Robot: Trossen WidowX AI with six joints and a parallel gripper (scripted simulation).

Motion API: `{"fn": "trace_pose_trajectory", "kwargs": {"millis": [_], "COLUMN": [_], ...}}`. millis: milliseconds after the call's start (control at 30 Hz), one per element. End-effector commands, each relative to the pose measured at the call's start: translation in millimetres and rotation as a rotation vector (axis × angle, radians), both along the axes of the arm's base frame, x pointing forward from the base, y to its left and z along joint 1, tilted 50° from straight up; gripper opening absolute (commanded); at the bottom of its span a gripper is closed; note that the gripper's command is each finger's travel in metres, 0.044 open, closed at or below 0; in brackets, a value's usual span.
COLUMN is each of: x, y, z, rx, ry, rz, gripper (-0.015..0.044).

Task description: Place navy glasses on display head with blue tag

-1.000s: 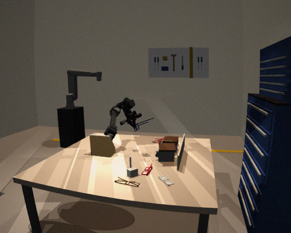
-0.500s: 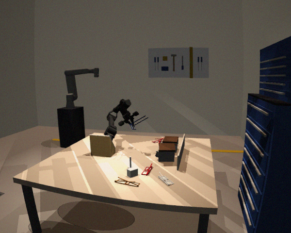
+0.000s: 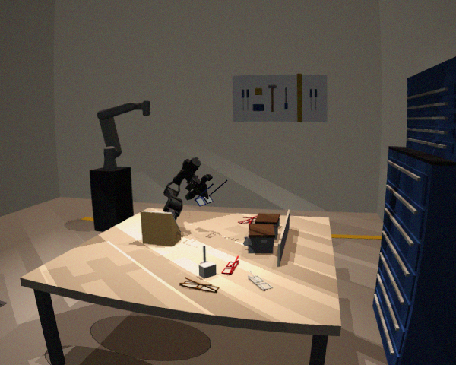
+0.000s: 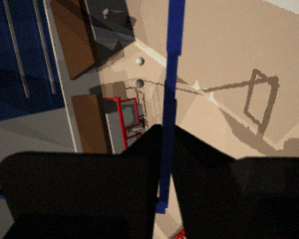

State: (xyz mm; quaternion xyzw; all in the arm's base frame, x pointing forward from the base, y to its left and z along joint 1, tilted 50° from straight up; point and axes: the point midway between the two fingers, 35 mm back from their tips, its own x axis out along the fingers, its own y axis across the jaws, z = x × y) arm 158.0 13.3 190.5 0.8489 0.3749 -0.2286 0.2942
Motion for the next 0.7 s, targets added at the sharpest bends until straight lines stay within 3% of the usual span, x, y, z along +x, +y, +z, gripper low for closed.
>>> {"fn": "trace_pose_trajectory", "kwargs": {"millis": [0, 667], "x": [0.4, 1.1], "y": [-0.4, -1.0], "z": [-0.1, -0.4], "rx": [-0.004, -0.005], "ry": [-0.002, 0.0], "rz": [0.005, 0.01], "gripper": [0.0005, 0.0]}}
